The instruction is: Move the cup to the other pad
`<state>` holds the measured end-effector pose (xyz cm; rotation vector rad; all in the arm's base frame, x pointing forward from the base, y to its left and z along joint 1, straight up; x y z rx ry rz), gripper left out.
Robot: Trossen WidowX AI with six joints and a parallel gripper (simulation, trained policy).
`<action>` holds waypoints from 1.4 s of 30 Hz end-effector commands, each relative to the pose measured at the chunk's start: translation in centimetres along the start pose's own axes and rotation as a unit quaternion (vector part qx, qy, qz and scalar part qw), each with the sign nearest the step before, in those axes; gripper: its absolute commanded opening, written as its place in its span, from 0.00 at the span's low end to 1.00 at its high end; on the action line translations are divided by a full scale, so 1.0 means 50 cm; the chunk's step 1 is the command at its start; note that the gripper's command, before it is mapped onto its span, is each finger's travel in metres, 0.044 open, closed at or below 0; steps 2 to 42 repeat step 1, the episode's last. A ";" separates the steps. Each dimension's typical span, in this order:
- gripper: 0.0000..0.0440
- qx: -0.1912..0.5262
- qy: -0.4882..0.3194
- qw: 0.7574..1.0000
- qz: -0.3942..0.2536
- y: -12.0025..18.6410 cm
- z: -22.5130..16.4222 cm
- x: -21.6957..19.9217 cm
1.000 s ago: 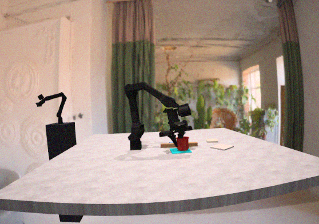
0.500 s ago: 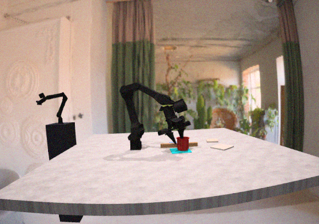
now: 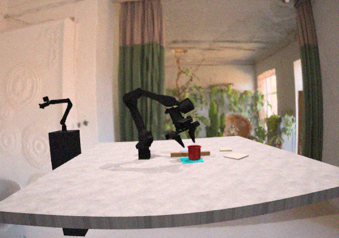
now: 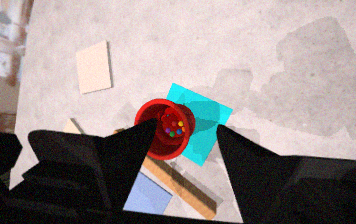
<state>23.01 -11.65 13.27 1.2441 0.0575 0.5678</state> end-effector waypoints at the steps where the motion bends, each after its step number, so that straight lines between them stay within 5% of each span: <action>1: 0.75 -0.018 -0.001 1.000 0.016 0.030 0.017 0.006; 42: 0.75 -0.018 -0.001 1.000 0.016 0.030 0.017 0.006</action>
Point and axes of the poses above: the point midway between the two fingers, 35 mm back from their tips, its own y axis back along the fingers, its own x axis across the jaws, z = x × y, the point moved 1 cm from there along y, back along the fingers, and after that the axes turned 7 degrees about y, right-handed, at the moved point
